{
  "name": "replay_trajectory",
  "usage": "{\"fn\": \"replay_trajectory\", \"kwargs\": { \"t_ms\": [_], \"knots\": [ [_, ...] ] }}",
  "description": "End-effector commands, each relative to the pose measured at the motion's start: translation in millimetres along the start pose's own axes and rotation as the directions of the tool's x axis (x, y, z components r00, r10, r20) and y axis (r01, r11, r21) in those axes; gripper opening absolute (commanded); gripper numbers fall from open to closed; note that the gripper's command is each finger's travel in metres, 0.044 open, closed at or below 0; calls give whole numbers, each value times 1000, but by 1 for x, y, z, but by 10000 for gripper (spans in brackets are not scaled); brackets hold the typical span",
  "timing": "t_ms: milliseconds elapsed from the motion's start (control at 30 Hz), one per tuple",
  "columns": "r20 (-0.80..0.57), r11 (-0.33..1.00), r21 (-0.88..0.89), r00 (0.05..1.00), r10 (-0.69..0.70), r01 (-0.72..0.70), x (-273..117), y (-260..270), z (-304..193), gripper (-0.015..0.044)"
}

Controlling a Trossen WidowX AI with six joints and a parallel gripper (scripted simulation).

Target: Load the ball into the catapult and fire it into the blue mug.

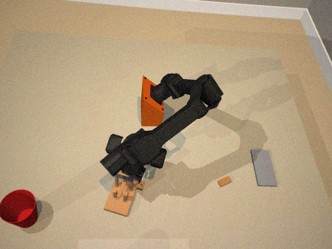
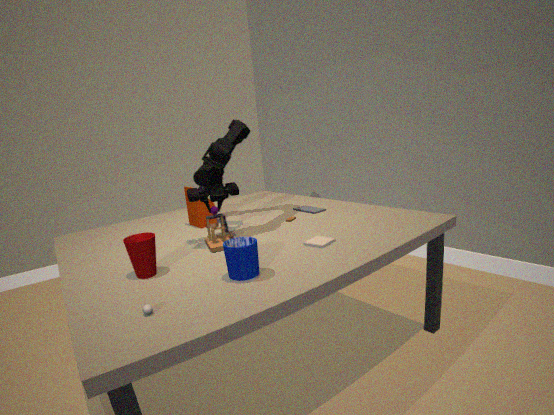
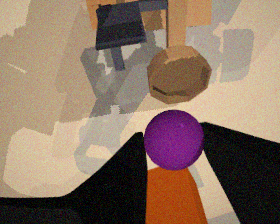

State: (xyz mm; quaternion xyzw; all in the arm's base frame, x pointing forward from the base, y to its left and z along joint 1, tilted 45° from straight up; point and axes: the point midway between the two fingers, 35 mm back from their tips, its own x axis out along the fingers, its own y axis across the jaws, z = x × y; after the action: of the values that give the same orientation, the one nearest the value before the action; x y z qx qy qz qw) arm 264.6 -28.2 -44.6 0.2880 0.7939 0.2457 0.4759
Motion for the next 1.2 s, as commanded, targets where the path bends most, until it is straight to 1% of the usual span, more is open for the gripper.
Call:
{"fn": "replay_trajectory", "kwargs": {
  "t_ms": [0,133,233,700,933,1167],
  "knots": [
    [-15,1000,4,1000,6,-6,2,-15,4,0],
    [-19,1000,6,1000,8,-8,6,-17,6,0],
    [-19,1000,6,1000,8,-8,16,-17,9,0],
    [-19,1000,5,1000,9,-9,30,-16,14,0],
    [-19,1000,-1,1000,4,-4,27,-16,14,0],
    [-19,1000,-1,1000,4,-4,27,-16,14,184]
  ]
}}
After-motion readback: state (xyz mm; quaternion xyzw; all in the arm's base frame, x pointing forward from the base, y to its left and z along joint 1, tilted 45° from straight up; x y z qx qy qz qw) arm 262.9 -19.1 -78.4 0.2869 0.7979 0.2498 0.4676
